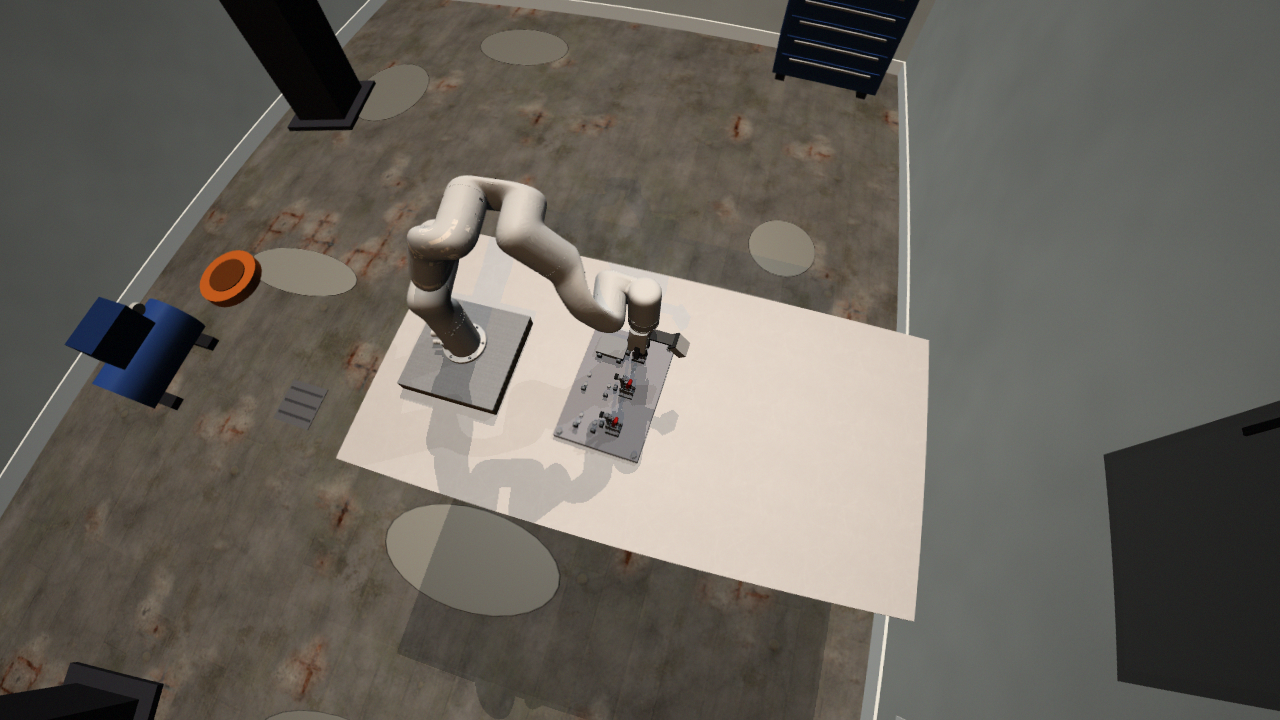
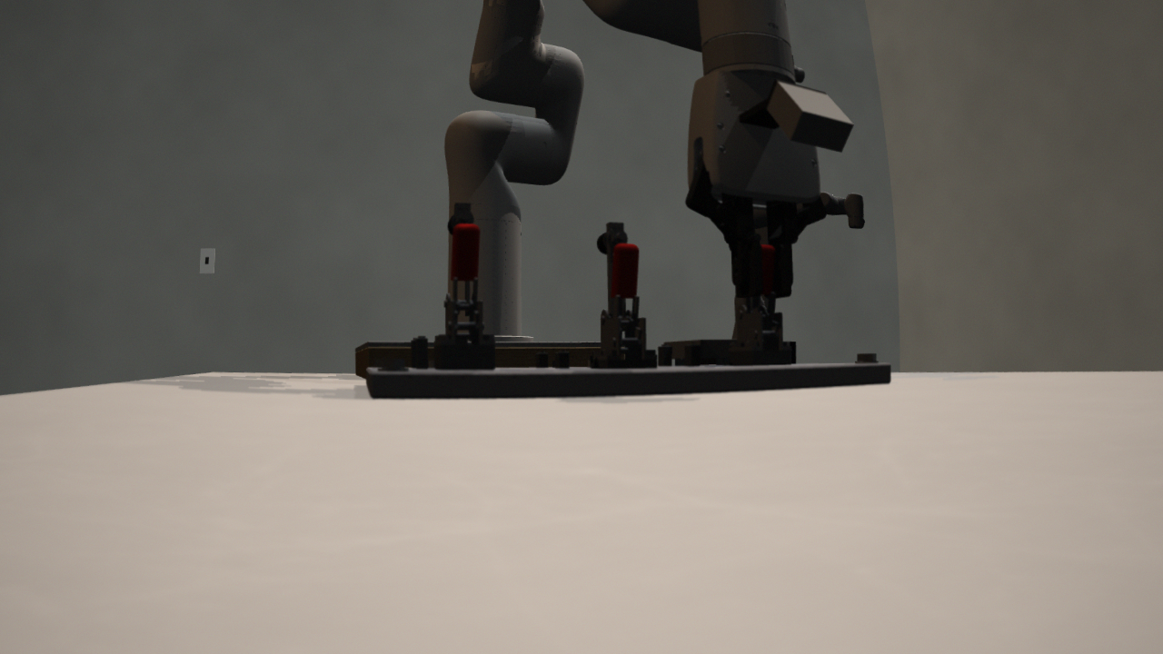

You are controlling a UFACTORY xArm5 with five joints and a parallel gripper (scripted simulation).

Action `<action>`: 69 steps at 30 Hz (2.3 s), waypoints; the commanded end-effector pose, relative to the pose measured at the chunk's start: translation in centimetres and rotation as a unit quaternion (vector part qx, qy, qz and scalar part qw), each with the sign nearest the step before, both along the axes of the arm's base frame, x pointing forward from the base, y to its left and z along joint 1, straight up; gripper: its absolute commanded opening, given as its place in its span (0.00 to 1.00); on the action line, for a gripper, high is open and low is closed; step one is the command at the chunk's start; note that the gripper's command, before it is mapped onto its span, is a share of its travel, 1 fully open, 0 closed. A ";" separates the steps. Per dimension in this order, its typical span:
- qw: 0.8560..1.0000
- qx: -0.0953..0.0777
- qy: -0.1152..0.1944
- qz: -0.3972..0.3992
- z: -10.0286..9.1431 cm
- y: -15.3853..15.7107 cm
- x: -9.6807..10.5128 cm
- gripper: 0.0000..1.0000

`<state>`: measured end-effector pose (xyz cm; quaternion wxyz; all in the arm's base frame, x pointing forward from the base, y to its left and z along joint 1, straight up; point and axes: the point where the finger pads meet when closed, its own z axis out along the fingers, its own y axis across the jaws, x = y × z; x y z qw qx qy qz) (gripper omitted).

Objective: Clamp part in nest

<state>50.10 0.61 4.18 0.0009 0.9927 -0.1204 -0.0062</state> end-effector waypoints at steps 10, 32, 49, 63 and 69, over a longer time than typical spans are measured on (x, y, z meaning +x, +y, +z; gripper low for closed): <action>1.000 0.000 -0.002 0.000 0.2 -0.1 0.5 0.00; 1.000 0.000 -0.002 0.000 0.0 -0.4 1.8 0.00; 1.000 0.000 -0.002 0.000 -0.8 -0.8 3.3 0.00; 1.000 0.000 -0.002 0.000 -1.8 -1.0 4.2 0.00; 1.000 0.000 -0.002 0.000 -2.3 -1.1 4.5 0.00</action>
